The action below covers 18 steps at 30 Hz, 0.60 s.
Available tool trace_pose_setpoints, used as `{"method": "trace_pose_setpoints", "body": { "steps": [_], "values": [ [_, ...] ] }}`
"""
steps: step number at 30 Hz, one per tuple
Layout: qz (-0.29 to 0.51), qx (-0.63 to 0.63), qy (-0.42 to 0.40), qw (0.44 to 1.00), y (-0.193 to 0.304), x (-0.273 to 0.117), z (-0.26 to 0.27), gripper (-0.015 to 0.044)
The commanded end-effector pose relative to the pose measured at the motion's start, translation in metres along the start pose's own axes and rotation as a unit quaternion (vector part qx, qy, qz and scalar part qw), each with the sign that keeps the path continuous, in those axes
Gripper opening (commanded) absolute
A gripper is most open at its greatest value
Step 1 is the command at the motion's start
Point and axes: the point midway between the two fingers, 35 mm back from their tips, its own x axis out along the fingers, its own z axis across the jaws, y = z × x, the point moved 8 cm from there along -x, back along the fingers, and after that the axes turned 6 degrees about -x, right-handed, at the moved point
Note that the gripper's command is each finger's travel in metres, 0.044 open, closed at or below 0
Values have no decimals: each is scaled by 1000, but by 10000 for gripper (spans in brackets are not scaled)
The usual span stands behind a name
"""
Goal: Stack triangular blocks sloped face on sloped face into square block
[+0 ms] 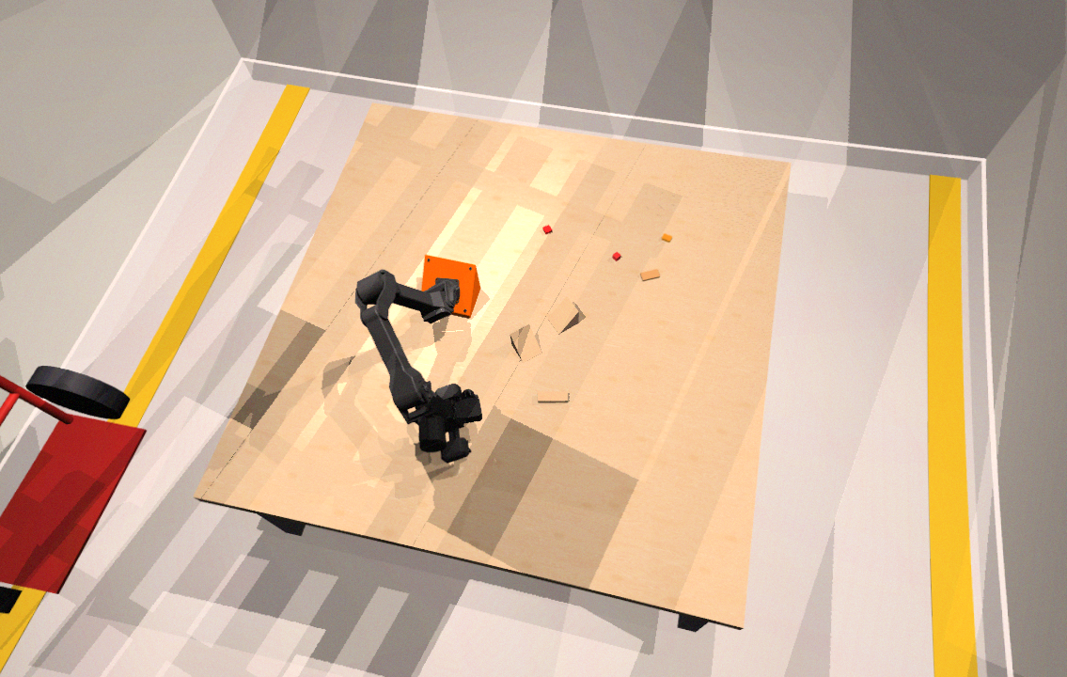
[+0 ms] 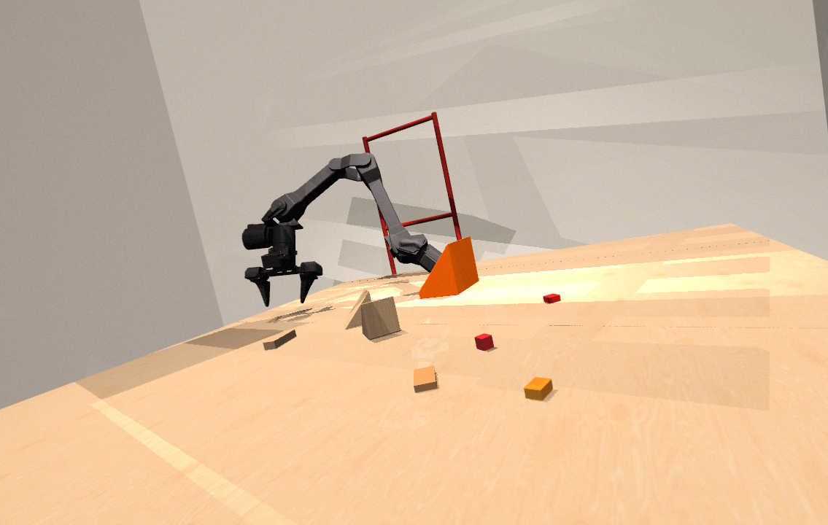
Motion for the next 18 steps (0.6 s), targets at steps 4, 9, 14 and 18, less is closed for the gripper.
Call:
{"method": "trace_pose_setpoints", "body": {
  "steps": [4,9,14,18],
  "values": [
    [-33,-139,-130,981,-84,42,37,440],
    [-28,-265,-188,945,-140,50,74,440],
    [-4,-403,-213,890,-185,46,119,440],
    [27,-515,-206,832,-212,35,157,440]
  ]
}}
